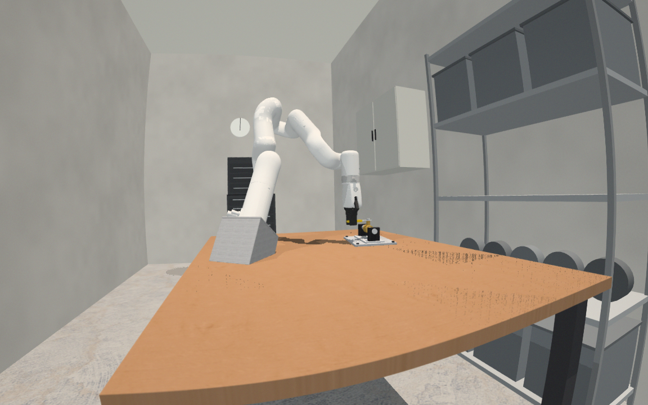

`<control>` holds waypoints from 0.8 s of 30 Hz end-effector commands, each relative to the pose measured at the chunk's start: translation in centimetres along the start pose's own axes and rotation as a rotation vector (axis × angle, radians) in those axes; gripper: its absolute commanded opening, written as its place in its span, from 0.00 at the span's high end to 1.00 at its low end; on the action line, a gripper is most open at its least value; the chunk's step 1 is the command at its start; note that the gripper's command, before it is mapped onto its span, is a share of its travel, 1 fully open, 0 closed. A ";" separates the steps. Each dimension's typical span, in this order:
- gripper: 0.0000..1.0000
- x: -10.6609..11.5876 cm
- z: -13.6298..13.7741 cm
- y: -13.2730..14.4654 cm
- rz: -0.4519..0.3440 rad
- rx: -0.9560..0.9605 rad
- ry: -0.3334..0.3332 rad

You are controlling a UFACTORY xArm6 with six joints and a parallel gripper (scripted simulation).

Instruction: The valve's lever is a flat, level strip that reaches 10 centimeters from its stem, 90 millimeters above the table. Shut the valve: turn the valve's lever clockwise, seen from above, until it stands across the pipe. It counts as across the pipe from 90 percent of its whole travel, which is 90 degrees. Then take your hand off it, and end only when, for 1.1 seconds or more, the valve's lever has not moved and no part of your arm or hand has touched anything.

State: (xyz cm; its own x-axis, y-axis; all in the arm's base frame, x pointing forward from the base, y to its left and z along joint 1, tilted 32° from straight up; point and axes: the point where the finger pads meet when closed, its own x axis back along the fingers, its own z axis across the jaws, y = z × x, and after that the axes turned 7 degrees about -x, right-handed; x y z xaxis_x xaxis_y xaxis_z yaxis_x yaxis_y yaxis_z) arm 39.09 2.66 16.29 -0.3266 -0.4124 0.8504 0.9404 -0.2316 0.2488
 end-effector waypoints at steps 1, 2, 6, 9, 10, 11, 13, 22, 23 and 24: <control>1.00 0.1 0.6 0.0 0.001 -0.027 0.007; 1.00 0.1 0.7 0.0 0.001 -0.039 0.007; 1.00 0.1 0.8 0.0 0.001 -0.053 0.007; 1.00 0.1 0.9 0.0 0.001 -0.059 0.007; 1.00 0.1 0.9 0.0 0.001 -0.068 0.007; 1.00 0.1 1.0 0.0 0.001 -0.080 0.007; 1.00 0.1 1.2 0.0 0.001 -0.100 0.007; 1.00 0.1 1.5 0.0 0.002 -0.144 0.007; 1.00 0.1 1.6 0.0 0.002 -0.153 0.007; 1.00 0.1 1.7 0.0 0.002 -0.157 0.007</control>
State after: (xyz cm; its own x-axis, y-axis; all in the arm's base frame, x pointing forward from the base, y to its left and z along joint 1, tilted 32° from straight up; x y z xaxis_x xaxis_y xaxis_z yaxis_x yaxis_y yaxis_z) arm 39.09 3.65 16.76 -0.3257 -0.4124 0.8508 0.9184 -0.3517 0.1811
